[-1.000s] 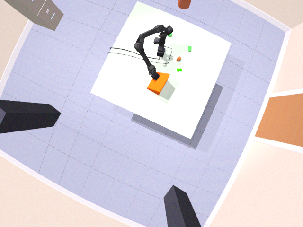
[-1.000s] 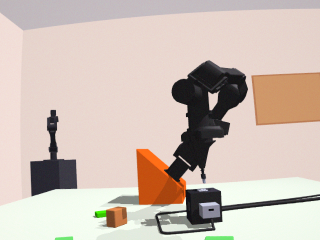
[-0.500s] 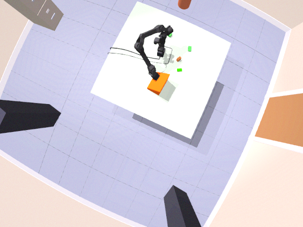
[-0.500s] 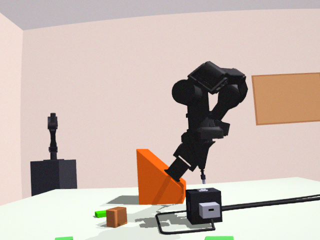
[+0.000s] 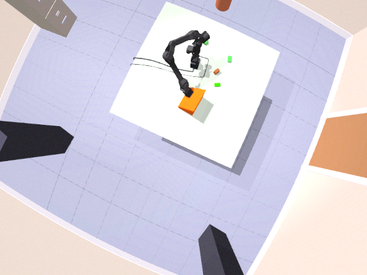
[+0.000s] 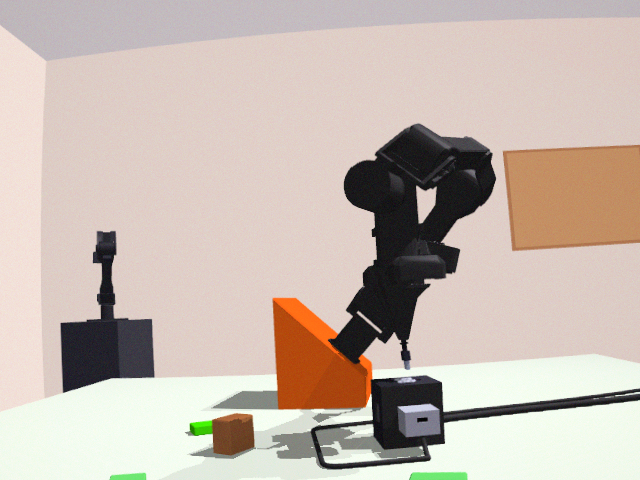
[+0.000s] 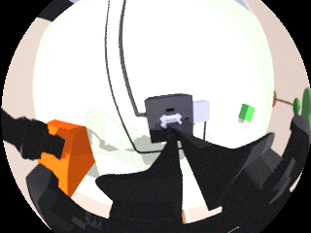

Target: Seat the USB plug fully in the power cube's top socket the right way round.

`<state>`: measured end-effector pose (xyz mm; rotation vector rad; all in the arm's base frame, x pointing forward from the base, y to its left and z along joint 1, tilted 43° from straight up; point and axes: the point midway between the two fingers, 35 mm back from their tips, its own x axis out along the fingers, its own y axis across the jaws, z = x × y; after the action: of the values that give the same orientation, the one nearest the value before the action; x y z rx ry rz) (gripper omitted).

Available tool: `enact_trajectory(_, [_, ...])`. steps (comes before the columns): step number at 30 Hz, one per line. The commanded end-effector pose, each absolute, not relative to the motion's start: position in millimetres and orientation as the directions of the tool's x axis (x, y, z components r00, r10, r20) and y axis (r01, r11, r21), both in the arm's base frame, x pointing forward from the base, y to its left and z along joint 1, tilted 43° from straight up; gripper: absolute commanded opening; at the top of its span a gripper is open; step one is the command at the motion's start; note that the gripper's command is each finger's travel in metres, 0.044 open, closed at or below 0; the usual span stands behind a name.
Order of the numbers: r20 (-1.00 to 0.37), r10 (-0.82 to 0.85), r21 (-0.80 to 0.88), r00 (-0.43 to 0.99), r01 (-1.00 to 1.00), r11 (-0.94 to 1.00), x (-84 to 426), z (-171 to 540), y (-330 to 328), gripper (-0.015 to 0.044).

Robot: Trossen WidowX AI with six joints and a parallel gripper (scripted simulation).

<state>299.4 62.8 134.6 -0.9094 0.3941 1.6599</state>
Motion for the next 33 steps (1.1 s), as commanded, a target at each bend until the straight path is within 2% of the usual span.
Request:
enact_trajectory(1, [-0.741,0.669,-0.198,-0.055,-0.935,-0.295,299.6,133.4,62.4,0.0])
enact_trajectory(33, [-0.745,0.665,-0.181,-0.052,-0.944,-0.277,300.9,129.7,64.0,0.0])
